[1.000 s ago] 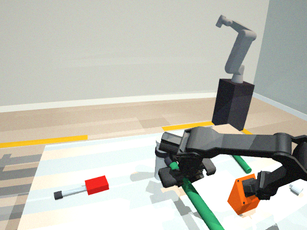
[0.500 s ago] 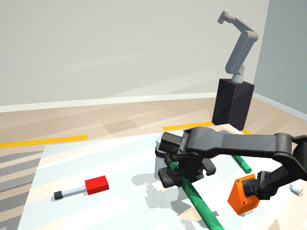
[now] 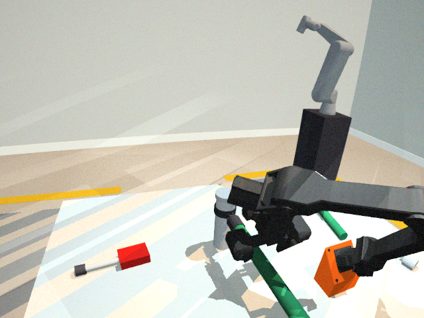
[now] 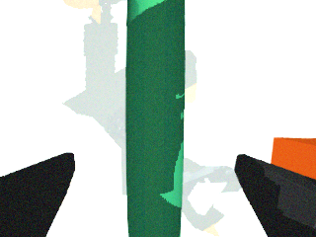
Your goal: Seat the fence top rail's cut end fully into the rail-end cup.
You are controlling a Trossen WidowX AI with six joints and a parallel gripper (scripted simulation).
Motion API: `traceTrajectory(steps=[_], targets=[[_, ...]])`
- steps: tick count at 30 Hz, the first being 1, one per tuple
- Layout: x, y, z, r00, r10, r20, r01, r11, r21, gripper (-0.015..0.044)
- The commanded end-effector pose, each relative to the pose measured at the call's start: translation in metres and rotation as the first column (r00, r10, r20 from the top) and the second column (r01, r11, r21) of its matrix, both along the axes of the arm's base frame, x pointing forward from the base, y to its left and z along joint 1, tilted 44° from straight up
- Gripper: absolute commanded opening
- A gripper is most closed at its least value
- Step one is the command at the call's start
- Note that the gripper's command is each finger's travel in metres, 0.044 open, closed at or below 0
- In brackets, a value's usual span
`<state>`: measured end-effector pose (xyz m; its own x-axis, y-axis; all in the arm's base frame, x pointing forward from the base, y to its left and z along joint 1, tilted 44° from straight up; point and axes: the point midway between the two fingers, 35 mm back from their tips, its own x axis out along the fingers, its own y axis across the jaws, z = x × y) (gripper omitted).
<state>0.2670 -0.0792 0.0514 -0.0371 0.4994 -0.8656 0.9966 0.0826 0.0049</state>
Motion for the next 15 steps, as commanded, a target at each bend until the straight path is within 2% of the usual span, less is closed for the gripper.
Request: traceTrajectory(steps=[1,3,9,15], targets=[[0.000,0.001,0.008,1.000,-0.002,-0.002,0.002,1.000,0.001,0.0440],[0.000,-0.003,0.008,1.000,0.000,0.003,0.000,1.000,-0.002,0.0440],[-0.002,-0.022,0.044,1.000,0.000,0.002,0.000,1.000,-0.001,0.0440],[-0.002,-0.022,0.045,1.000,0.000,0.002,0.000,1.000,-0.001,0.0440]])
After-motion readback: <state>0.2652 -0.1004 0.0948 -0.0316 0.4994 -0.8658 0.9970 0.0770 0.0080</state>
